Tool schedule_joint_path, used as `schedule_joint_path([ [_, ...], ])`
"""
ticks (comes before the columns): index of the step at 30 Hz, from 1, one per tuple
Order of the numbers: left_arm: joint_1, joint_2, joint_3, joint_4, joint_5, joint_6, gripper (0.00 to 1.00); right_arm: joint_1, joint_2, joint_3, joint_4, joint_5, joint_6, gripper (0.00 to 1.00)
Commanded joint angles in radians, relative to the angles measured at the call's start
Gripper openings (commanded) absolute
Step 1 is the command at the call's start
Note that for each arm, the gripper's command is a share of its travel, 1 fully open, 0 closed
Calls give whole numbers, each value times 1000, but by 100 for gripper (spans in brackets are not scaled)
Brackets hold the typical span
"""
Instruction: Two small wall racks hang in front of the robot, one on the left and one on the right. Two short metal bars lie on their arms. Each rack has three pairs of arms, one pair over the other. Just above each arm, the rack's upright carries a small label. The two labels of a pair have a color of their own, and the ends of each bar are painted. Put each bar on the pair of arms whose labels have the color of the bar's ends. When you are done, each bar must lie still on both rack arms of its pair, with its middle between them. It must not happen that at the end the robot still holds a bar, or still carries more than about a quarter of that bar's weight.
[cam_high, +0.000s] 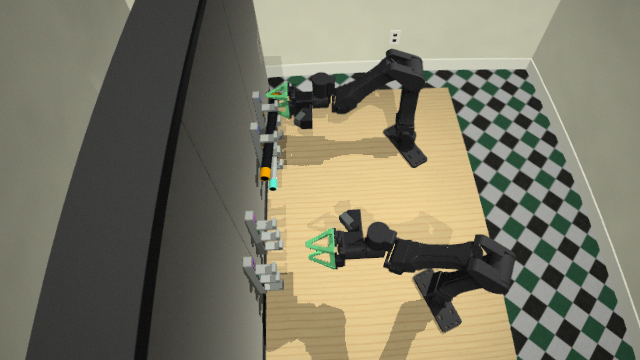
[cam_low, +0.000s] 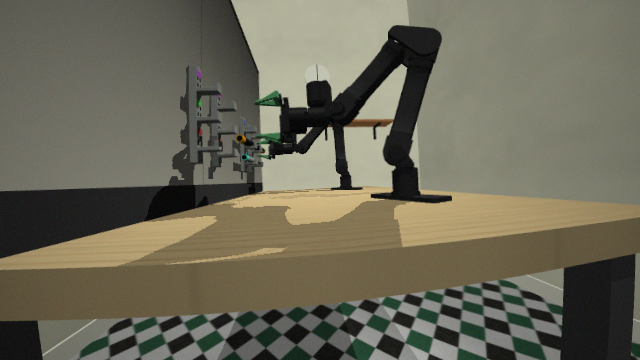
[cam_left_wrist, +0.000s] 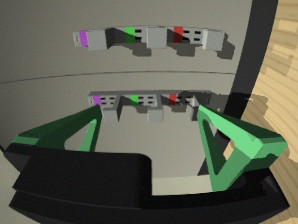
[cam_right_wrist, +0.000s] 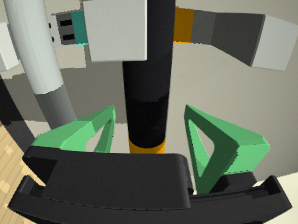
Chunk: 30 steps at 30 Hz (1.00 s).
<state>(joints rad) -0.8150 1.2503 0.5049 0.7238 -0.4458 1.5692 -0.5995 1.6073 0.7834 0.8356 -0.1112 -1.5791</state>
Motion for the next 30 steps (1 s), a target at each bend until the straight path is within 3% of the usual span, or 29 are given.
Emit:
schedule_joint_path([
  [1,8,-27,-7,-1,5,-1,100,11,10,-12,10,7,10,73],
  [13,8,-27,-7,-1,5,-1,100,11,10,-12,10,7,10,100],
  [30,8,-27,-7,-1,5,-1,100,-11,-10,-157,135,-15,11,100],
])
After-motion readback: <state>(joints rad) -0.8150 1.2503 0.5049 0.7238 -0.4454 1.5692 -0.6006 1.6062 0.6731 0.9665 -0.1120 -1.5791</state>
